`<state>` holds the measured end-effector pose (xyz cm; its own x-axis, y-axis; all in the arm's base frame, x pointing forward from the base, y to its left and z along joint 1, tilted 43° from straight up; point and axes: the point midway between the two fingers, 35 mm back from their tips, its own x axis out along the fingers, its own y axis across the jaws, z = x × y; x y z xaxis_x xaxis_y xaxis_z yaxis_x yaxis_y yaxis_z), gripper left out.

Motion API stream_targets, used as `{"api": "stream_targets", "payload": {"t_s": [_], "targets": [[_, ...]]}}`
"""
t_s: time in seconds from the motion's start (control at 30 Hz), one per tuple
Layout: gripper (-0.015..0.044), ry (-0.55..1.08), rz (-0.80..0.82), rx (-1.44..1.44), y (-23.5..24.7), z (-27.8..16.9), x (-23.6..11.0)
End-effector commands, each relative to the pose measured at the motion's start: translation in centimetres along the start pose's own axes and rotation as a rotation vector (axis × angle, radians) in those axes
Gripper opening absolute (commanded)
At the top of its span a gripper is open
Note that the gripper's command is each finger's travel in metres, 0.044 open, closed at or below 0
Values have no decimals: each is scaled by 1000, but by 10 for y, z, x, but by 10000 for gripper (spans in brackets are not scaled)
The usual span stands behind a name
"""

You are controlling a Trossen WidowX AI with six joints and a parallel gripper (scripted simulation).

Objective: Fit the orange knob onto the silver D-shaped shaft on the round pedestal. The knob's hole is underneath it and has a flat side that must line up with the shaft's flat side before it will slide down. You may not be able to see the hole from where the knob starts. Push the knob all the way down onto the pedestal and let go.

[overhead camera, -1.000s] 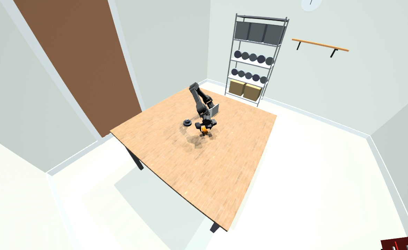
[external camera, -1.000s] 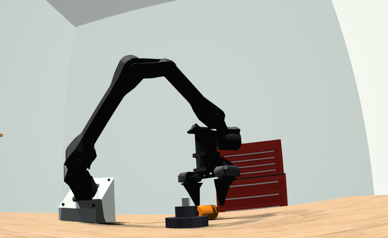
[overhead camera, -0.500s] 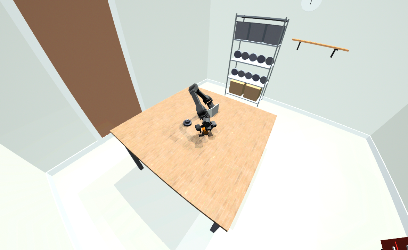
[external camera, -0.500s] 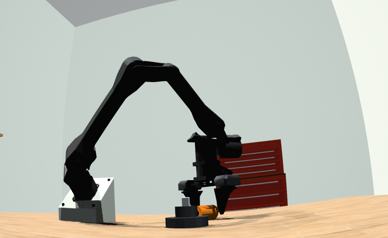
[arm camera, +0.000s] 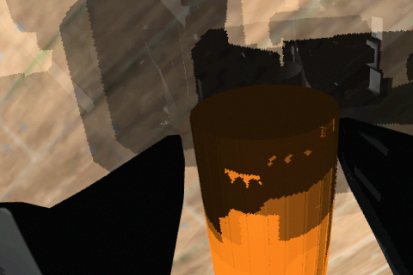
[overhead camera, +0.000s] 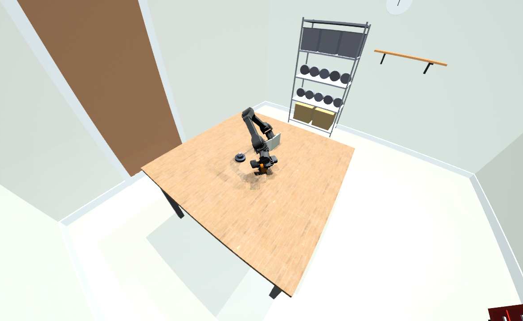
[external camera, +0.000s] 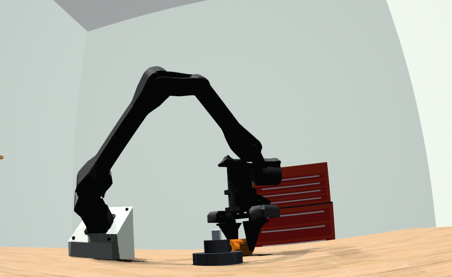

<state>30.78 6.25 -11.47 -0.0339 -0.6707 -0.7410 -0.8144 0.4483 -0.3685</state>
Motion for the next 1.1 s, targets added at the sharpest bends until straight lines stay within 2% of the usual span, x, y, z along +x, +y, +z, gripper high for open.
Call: {"api": "stream_targets", "payload": {"t_s": [0.0,0.27,0.43,1.07], "targets": [[233,1,-5,-7,-1,0,0],[180,1,-5,-7,-1,0,0],[180,-18,-3,-4,0,-1,-1],[180,-340,2,-4,0,-18,-12]]}}
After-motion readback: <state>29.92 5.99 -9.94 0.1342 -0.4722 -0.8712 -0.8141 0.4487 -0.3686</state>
